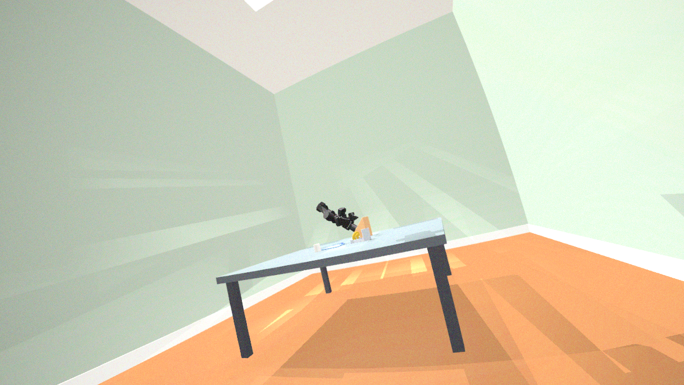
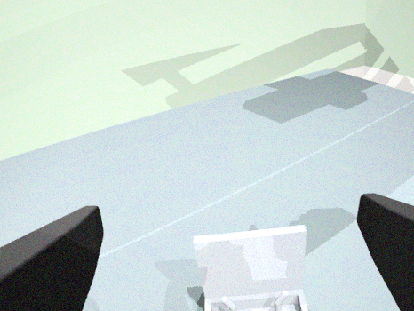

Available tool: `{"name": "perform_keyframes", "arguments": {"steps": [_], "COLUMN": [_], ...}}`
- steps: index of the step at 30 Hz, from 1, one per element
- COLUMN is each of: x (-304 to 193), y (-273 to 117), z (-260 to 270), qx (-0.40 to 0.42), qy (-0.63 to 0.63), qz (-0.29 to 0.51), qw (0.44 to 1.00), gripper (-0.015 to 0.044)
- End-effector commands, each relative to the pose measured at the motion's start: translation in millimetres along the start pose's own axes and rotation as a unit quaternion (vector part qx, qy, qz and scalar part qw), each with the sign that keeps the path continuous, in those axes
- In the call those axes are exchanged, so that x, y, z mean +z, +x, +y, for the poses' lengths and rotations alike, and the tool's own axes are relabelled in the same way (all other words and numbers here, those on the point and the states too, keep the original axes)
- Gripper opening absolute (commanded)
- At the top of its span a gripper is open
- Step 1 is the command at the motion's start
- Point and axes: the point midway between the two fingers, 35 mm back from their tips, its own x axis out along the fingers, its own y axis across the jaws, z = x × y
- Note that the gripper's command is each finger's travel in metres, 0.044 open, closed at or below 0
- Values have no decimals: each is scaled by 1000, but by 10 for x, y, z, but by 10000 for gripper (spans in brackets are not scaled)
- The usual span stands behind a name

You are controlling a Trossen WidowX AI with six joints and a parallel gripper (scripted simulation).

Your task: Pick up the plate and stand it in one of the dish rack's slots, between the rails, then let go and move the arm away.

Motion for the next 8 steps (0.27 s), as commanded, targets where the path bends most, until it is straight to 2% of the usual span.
{"name": "perform_keyframes", "arguments": {"steps": [1, 8], "x": [46, 51], "y": [6, -5], "z": [-8, 83], "qx": [5, 17], "qy": [36, 116], "qz": [30, 113], "qw": [999, 987], "gripper": [400, 400]}}
